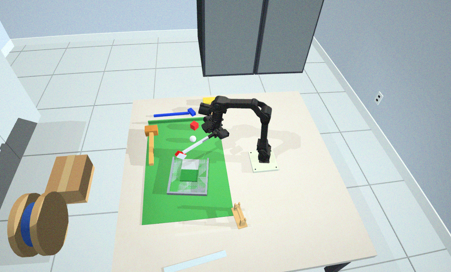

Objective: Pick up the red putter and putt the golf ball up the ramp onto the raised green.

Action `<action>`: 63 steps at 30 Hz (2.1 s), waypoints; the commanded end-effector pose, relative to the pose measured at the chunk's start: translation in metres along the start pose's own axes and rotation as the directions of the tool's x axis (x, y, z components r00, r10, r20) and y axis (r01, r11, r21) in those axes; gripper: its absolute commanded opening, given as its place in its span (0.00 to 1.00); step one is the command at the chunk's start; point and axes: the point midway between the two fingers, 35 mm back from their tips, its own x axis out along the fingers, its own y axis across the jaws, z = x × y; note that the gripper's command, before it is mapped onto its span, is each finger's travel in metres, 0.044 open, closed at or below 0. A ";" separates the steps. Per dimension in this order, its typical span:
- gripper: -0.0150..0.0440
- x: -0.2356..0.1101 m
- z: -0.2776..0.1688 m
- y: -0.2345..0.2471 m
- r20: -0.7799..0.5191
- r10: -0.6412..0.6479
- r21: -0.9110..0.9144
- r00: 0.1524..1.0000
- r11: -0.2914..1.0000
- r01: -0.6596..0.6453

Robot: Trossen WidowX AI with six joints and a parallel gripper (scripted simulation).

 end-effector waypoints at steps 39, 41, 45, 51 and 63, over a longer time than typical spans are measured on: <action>0.25 0.010 -0.136 -0.072 -0.113 -0.031 0.571 0.993 0.816 0.090; 0.25 0.015 -0.136 -0.072 -0.113 -0.031 0.571 0.993 0.816 0.090; 0.25 0.017 -0.137 -0.072 -0.113 -0.031 0.571 0.993 0.816 0.090; 0.25 0.026 -0.138 -0.073 -0.113 -0.031 0.571 0.993 0.816 0.090; 0.25 0.045 -0.140 -0.073 -0.113 -0.031 0.571 0.993 0.816 0.090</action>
